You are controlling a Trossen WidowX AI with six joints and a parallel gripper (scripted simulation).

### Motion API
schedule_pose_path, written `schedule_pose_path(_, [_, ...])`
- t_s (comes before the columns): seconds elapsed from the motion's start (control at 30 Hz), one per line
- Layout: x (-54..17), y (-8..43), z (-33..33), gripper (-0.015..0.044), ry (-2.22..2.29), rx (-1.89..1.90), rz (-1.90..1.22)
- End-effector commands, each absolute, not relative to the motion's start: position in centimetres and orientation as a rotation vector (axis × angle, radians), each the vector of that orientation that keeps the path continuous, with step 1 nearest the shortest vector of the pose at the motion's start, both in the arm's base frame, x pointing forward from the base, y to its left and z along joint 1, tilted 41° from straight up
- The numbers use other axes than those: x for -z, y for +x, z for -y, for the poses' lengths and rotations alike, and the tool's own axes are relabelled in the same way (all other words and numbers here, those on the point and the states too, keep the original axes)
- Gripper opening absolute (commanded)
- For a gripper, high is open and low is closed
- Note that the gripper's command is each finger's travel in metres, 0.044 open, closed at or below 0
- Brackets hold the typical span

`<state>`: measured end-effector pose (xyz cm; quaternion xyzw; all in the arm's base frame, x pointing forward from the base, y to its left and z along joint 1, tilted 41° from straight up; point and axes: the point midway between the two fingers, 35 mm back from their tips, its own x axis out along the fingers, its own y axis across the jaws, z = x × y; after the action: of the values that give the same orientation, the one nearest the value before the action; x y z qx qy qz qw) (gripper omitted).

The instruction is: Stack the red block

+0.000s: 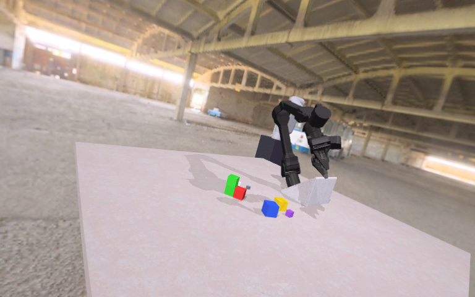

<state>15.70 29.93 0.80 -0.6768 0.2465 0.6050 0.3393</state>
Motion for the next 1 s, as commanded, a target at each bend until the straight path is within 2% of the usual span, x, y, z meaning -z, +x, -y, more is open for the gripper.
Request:
schedule_pose_path(0.0, [-1.4,17.7,-29.1,0.0440,-1.629,-1.383,-0.831])
schedule_pose_path(0.47, [-2.8,23.2,-24.6,0.0440,-1.131,-0.687,-1.270])
schedule_pose_path(0.97, [-4.9,27.8,-19.0,0.0440,-0.583,0.077,-1.387])
